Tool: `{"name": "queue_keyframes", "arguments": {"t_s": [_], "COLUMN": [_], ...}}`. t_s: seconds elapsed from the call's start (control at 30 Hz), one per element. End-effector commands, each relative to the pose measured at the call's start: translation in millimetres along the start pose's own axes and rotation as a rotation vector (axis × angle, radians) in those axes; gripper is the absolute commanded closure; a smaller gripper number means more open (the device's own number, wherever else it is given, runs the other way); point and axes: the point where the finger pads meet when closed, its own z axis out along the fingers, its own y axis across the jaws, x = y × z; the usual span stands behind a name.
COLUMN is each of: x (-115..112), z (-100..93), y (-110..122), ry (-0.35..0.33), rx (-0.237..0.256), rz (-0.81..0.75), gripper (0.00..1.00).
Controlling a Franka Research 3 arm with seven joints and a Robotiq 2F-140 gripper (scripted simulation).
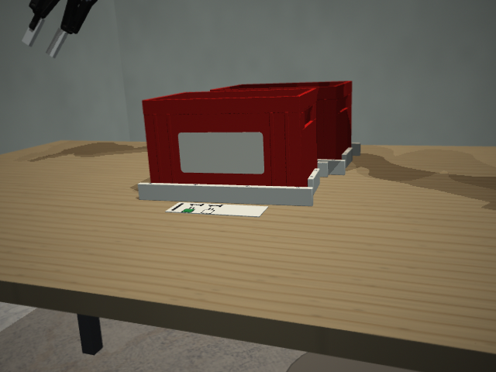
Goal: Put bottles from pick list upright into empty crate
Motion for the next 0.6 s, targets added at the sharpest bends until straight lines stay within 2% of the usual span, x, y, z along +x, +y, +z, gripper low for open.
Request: {"name": "queue_keyframes", "arguments": {"t_s": [0.0, 0.17, 0.33, 0.4, 0.57], "x": [11.5, 27.4, 43.3, 43.3, 59.9], "z": [6.7, 14.1, 21.4, 21.4, 27.1], "y": [12.6, 30.5, 48.3, 48.3, 66.1], "ry": [0.008, 0.079, 0.079, 0.079, 0.144], "rx": [-0.004, -0.045, -0.045, -0.045, -0.09], "rz": [-0.051, -0.186, -0.186, -0.186, -0.324], "gripper": [0.62, 0.62, 0.62, 0.62, 0.62]}}
